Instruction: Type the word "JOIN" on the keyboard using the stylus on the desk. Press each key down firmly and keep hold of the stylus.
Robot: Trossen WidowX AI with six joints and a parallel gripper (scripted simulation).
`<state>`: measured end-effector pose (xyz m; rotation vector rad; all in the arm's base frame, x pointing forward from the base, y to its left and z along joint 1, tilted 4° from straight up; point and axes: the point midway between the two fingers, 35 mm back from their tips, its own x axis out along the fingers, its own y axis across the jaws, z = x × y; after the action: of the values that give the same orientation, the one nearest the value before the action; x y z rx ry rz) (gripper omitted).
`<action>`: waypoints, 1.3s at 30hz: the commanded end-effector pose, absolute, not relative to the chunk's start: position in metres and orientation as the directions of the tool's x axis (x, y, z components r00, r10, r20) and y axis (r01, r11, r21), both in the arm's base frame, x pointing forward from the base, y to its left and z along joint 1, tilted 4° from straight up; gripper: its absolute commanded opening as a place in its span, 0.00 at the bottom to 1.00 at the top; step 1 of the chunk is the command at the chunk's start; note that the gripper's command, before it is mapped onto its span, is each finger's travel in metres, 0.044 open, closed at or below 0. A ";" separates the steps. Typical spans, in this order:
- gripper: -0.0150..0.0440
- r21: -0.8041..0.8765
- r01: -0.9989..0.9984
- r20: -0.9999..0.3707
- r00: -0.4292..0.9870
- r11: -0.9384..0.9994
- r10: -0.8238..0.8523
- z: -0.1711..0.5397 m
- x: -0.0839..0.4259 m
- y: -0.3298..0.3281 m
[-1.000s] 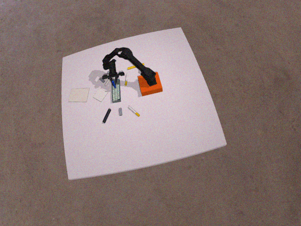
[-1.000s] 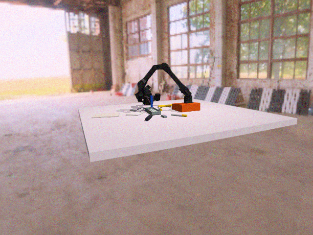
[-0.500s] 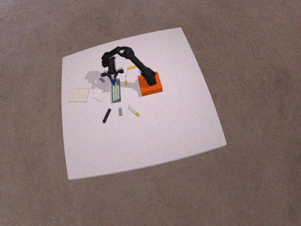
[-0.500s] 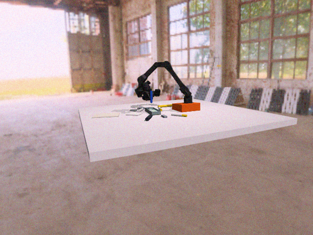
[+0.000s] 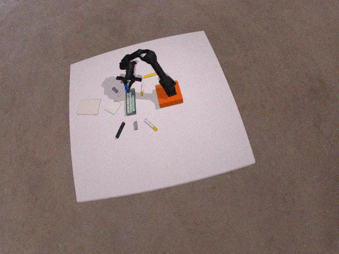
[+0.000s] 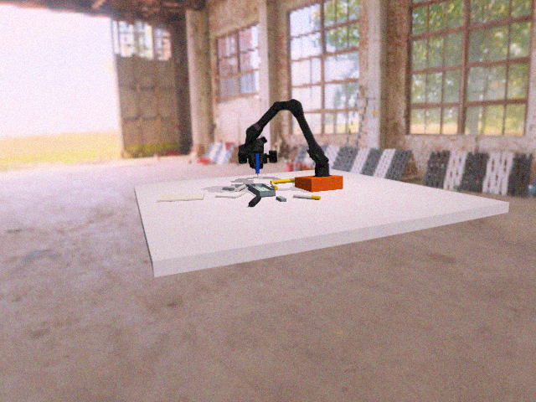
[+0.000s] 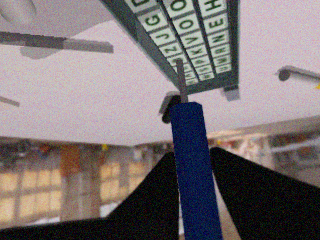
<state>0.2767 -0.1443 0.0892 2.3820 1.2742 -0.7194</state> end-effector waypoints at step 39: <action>0.39 0.067 0.707 -0.549 0.615 -0.704 0.566 0.061 0.266 -0.158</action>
<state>0.2653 -0.1576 0.0613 2.5625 1.0361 -0.7346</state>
